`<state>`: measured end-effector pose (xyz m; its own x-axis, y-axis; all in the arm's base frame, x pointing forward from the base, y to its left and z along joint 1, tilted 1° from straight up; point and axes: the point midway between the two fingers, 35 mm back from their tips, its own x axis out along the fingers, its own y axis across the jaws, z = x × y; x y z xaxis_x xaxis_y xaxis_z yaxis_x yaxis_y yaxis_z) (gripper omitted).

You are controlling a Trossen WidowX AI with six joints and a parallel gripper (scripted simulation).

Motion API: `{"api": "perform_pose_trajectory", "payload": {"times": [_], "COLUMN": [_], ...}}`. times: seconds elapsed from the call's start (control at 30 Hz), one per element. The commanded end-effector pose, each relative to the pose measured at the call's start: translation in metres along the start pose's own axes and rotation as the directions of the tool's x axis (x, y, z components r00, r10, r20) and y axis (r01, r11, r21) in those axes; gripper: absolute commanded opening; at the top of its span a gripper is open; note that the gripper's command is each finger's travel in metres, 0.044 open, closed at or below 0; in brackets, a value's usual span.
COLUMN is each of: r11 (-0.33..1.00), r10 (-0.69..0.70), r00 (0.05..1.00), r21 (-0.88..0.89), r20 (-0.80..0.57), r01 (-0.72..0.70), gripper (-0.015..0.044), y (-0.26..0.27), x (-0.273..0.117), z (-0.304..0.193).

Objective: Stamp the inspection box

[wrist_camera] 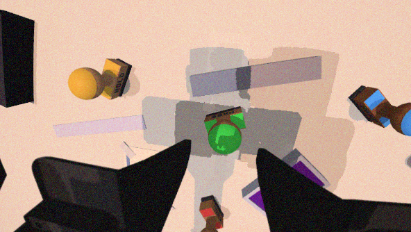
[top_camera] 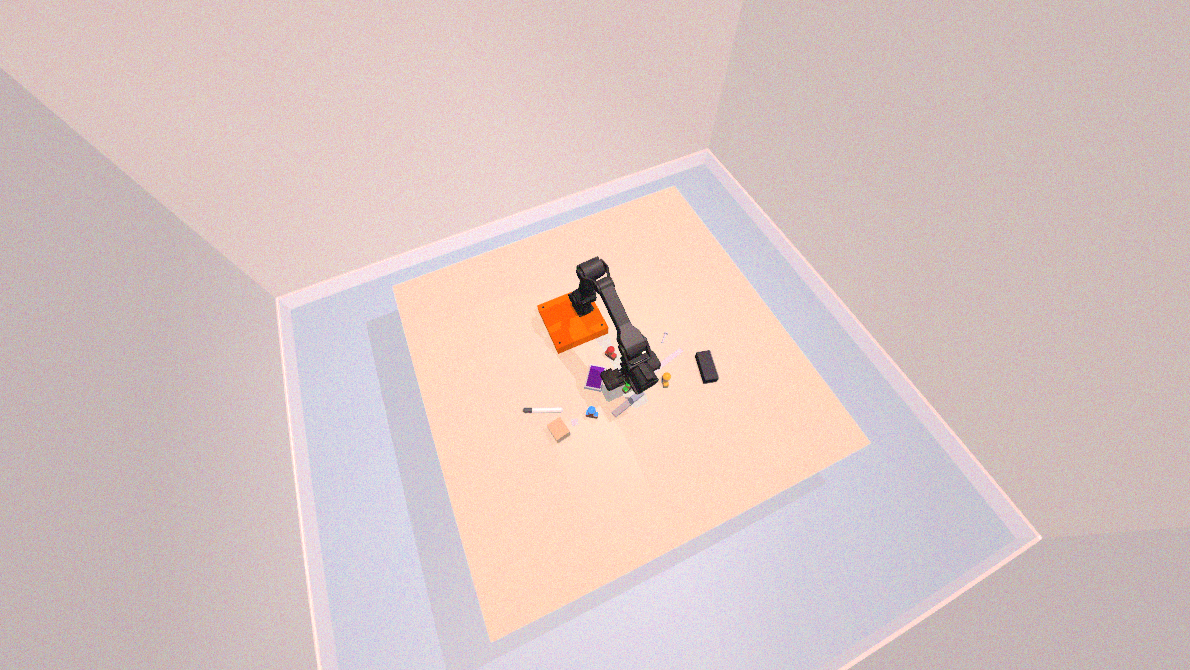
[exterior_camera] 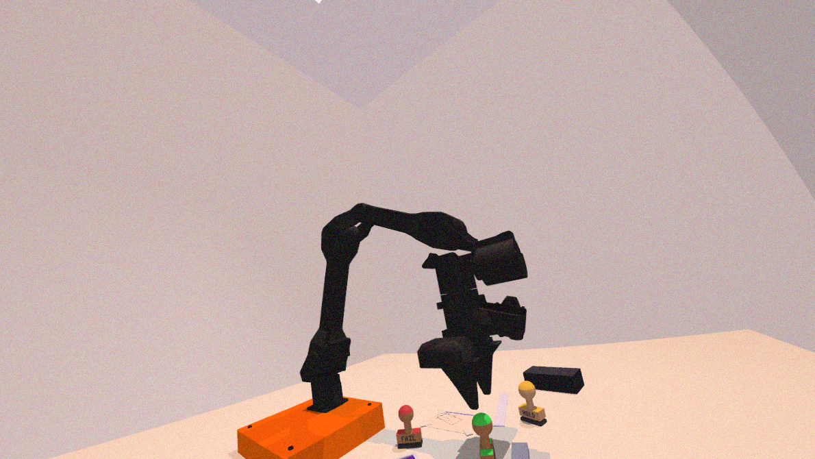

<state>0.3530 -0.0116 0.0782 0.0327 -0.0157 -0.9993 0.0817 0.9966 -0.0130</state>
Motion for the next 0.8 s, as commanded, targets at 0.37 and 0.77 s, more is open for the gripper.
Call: {"api": "perform_pose_trajectory", "payload": {"times": [0.37, 0.77], "r11": [1.0, 1.0], "r10": [-0.007, -0.007], "r00": [1.0, 1.0], "r21": [0.004, 0.004], "r20": [-0.009, -0.01], "r01": [0.007, 0.007], "gripper": [0.0225, 0.0225], "y": [-0.001, -0.001], "x": [0.028, 0.048], "z": [-0.002, -0.003]}}
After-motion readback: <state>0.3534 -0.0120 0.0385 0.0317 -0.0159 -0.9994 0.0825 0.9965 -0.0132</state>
